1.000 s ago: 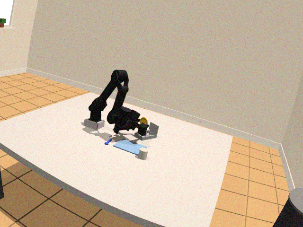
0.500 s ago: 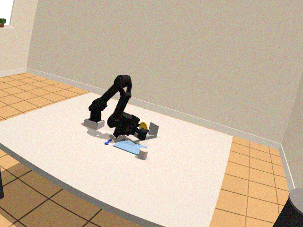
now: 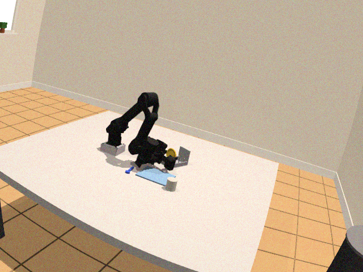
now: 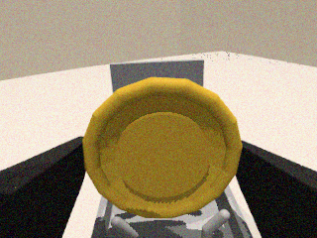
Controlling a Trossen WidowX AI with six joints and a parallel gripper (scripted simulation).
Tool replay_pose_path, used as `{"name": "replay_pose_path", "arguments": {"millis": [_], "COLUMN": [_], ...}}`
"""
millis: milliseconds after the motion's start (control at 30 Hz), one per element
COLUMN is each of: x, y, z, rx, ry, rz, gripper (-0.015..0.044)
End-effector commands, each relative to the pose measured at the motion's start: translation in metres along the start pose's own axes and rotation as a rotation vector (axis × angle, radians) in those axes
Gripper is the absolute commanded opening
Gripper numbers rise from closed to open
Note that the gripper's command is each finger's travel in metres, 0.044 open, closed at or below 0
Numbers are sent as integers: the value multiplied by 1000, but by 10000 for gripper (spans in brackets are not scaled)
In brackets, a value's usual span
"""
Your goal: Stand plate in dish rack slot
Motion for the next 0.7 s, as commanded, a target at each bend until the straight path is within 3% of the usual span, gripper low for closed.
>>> {"name": "replay_pose_path", "arguments": {"millis": [0, 500, 667], "x": [0, 0, 0], "y": [0, 0, 0], "z": [0, 0, 0], "rx": [4, 0, 0], "ry": [0, 0, 0], "rz": [0, 0, 0], "gripper": [0, 394, 400]}}
Point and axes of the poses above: the point midway between the two fingers, 35 mm back from their tips, its own x axis out along the fingers, its own z axis across the jaws, y = z × x, the point moved 1 cm from there along -x, back along the fingers, and after that the axes turned 6 degrees about x, right-handed, at the moved point
